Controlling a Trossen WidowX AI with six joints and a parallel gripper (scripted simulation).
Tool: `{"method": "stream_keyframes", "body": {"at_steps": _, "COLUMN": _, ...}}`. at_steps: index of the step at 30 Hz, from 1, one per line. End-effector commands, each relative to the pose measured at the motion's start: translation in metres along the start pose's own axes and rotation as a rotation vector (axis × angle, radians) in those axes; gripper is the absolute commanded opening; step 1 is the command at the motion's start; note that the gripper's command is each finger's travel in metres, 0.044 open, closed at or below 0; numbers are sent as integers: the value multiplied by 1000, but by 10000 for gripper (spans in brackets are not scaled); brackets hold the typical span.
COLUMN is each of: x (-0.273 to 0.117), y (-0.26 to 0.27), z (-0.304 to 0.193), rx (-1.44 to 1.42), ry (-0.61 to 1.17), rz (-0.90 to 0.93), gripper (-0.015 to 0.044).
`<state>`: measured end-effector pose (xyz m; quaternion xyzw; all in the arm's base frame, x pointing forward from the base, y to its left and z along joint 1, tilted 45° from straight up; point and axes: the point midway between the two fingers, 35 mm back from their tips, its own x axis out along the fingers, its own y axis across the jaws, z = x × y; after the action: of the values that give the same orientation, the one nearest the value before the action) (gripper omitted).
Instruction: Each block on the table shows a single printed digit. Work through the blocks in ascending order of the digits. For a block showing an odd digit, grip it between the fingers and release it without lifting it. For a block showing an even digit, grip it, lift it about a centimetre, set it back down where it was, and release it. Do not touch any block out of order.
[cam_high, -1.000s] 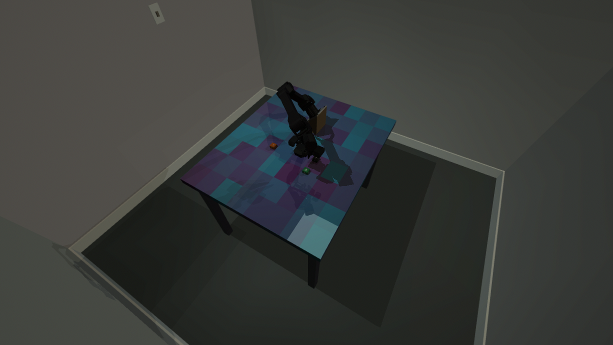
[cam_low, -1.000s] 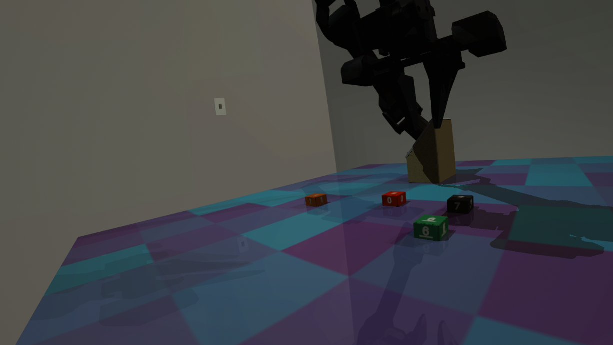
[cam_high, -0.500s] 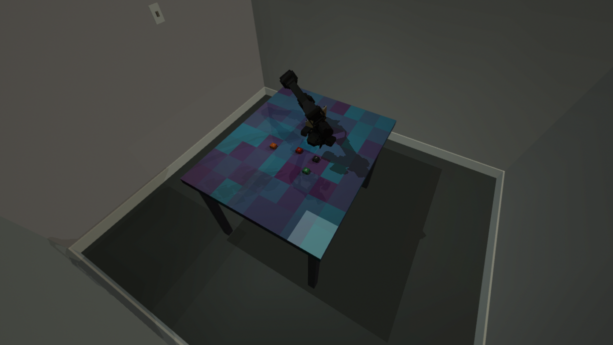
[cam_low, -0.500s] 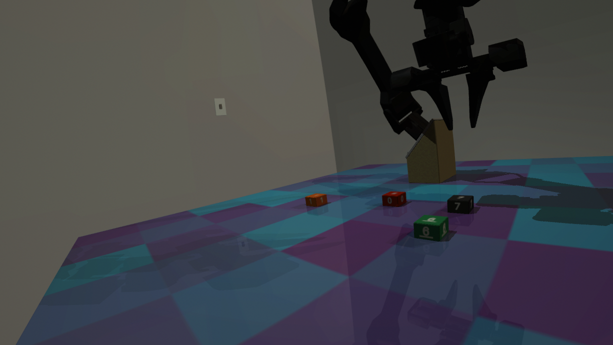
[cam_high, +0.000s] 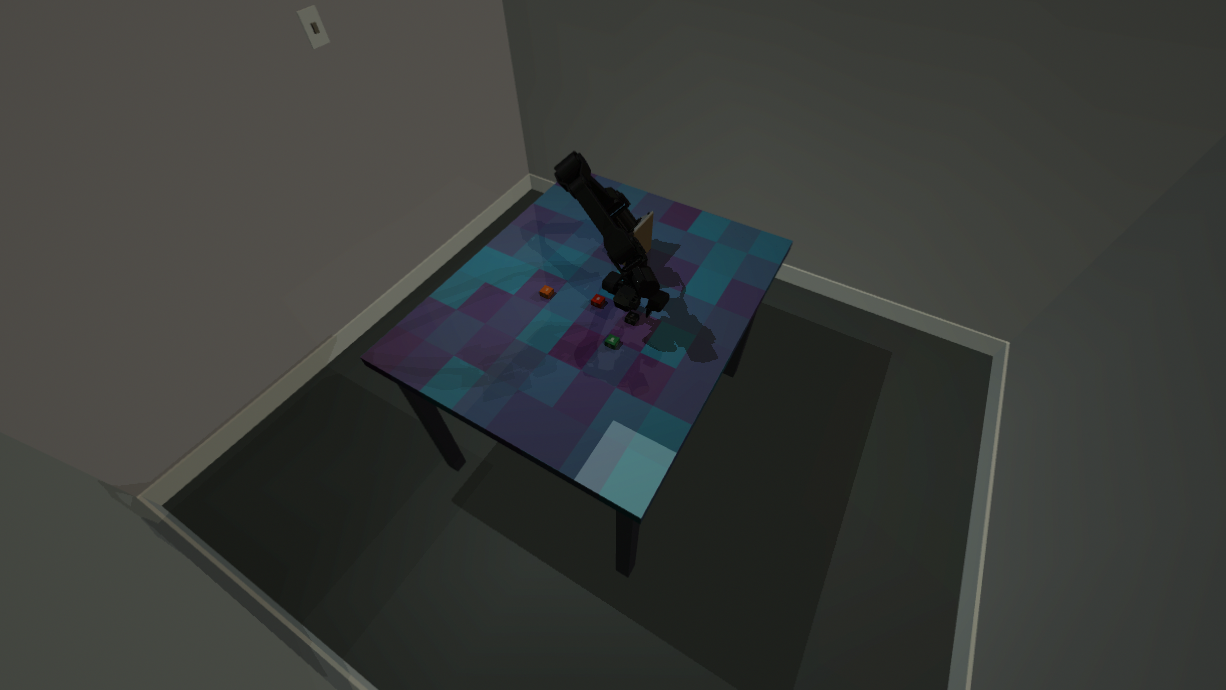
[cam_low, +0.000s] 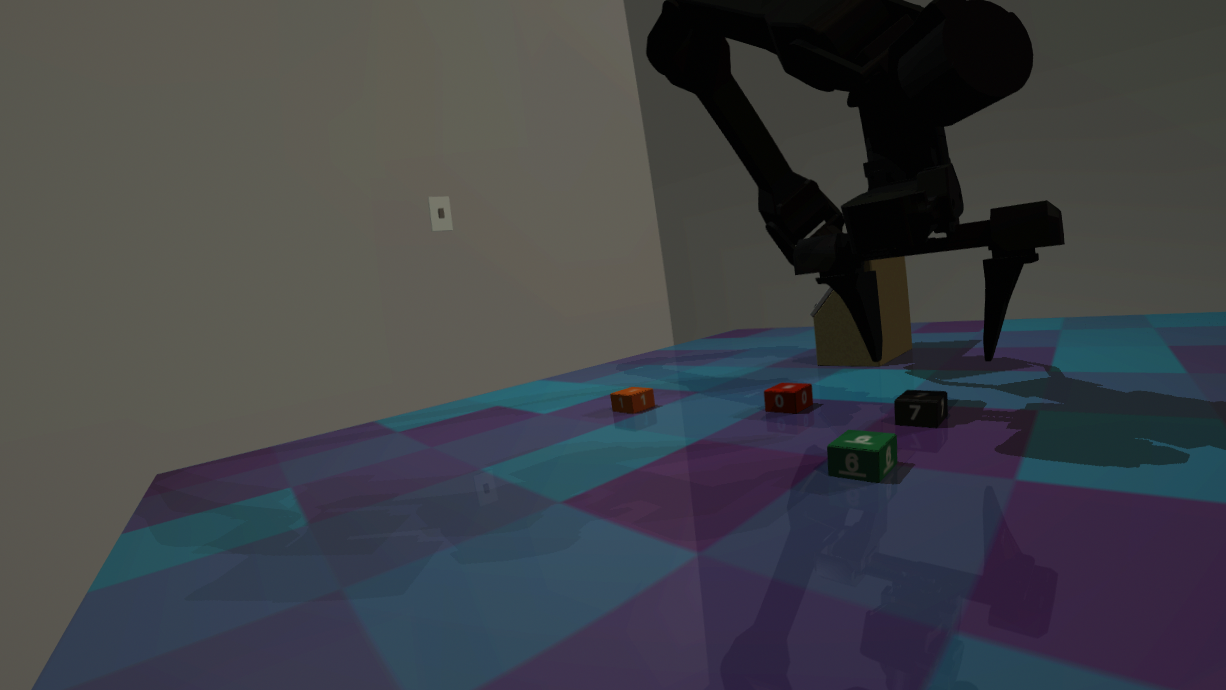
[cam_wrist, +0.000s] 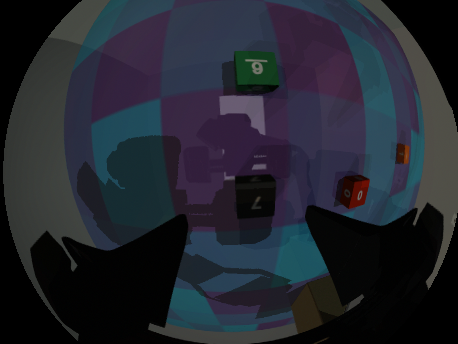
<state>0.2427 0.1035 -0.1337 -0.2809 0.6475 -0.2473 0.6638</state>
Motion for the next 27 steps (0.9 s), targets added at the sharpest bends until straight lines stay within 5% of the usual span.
{"method": "stream_keyframes", "body": {"at_steps": 1, "x": 11, "y": -2, "z": -2, "rx": -6, "ry": 5, "rz": -11, "gripper": 400}}
{"method": "stream_keyframes", "body": {"at_steps": 20, "x": 38, "y": -3, "z": -2, "rx": -6, "ry": 4, "rz": -12, "gripper": 400}}
{"method": "stream_keyframes", "body": {"at_steps": 27, "x": 38, "y": -3, "z": -2, "rx": -6, "ry": 4, "rz": -12, "gripper": 216}}
